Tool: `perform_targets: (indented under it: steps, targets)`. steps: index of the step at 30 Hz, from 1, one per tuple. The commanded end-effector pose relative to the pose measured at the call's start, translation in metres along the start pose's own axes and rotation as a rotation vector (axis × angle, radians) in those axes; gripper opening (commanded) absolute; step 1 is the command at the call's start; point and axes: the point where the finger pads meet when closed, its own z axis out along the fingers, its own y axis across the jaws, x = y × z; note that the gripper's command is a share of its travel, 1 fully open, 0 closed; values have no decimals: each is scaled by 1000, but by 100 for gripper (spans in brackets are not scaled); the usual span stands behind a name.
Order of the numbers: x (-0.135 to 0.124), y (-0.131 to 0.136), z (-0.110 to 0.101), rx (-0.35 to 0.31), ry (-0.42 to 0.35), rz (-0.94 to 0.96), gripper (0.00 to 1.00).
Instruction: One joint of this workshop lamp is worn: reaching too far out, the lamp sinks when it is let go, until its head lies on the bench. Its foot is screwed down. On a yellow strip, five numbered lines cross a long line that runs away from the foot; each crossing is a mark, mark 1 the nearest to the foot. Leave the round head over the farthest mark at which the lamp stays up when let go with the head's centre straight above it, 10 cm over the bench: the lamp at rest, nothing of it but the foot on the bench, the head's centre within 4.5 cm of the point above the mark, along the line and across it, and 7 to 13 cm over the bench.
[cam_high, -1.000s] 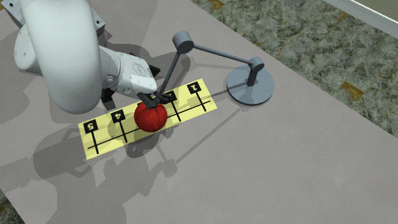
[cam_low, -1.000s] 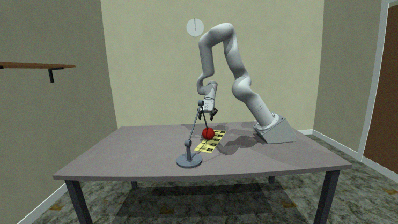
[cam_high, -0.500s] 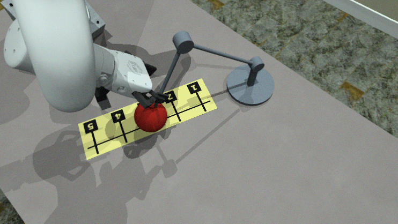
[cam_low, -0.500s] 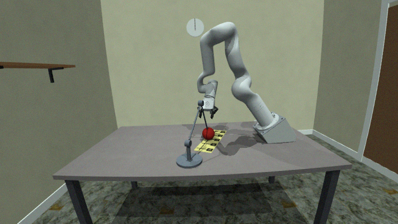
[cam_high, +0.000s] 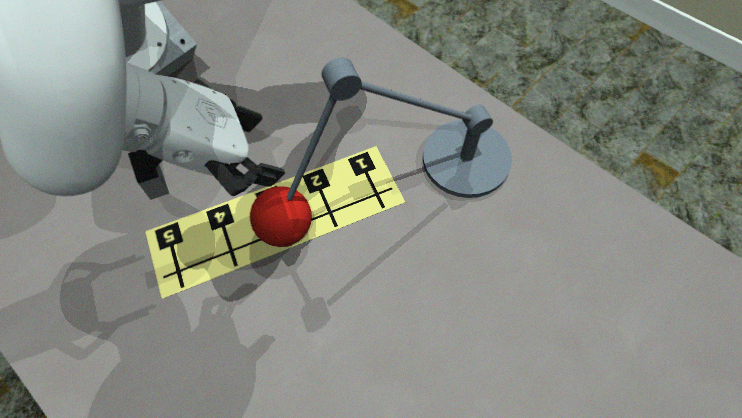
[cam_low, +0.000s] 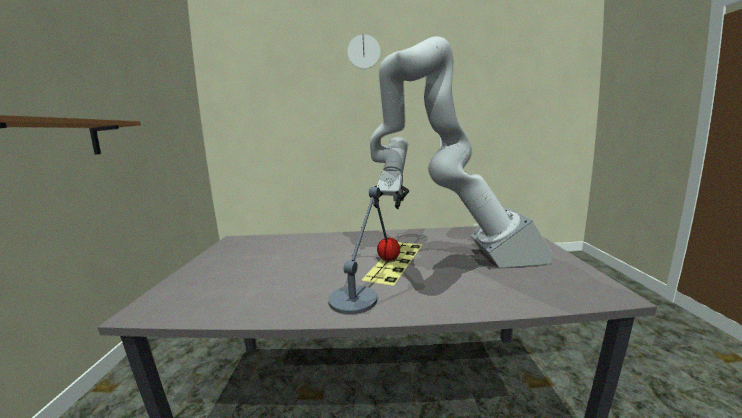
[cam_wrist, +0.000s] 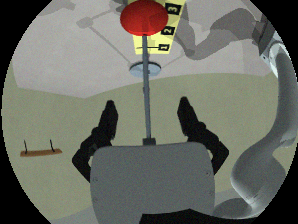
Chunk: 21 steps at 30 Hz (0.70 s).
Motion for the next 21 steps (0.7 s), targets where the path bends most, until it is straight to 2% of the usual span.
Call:
perform_targets:
  steps: [1,11,21]
  targets:
    - [0,-1,-15,1,0,-2,100]
    - [0,-1,-55,1,2,-2,100]
    - [0,-1,-52,1,2,-1,100]
